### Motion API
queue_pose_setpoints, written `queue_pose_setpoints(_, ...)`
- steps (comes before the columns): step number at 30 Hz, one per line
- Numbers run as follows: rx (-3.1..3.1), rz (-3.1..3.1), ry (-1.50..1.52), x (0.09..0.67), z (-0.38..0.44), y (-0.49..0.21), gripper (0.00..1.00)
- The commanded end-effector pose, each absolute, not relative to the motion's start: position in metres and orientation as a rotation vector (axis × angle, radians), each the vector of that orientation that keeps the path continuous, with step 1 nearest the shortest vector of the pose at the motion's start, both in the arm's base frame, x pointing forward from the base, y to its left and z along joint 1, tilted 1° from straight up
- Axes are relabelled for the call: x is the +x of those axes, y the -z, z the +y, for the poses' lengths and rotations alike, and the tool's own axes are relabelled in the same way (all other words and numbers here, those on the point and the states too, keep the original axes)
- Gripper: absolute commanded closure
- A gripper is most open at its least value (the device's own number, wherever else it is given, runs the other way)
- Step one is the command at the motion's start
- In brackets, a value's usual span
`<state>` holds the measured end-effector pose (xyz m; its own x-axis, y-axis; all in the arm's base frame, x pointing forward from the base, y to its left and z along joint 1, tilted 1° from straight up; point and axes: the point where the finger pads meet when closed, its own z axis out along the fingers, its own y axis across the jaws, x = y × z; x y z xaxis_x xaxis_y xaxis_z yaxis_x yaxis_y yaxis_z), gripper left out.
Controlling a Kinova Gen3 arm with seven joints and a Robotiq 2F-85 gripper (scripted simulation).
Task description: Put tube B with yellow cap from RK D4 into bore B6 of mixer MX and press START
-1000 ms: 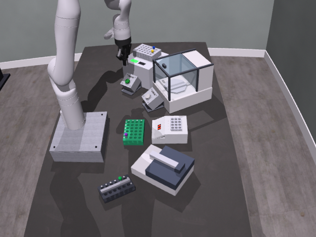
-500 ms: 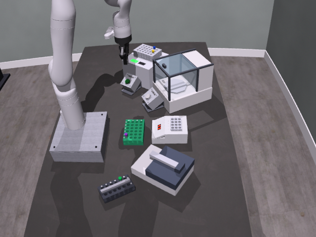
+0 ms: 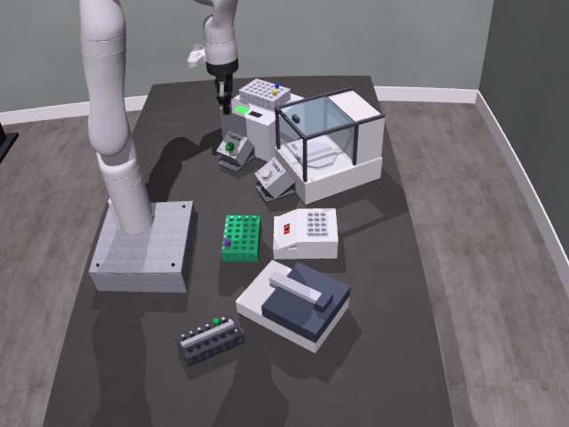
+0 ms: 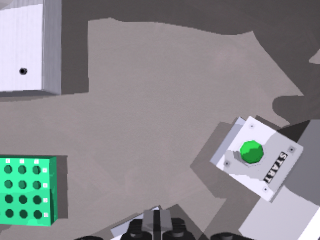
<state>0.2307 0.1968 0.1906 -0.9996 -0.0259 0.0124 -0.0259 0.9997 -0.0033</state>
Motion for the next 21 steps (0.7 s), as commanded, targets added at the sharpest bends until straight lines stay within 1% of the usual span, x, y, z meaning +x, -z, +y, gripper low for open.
queue_pose_setpoints(1, 0.041, -3.130, -0.004, 0.233, 0.190, -0.196, 0.90)
queue_pose_setpoints(21, 0.041, -3.130, -0.004, 0.244, 0.145, -0.234, 0.90)
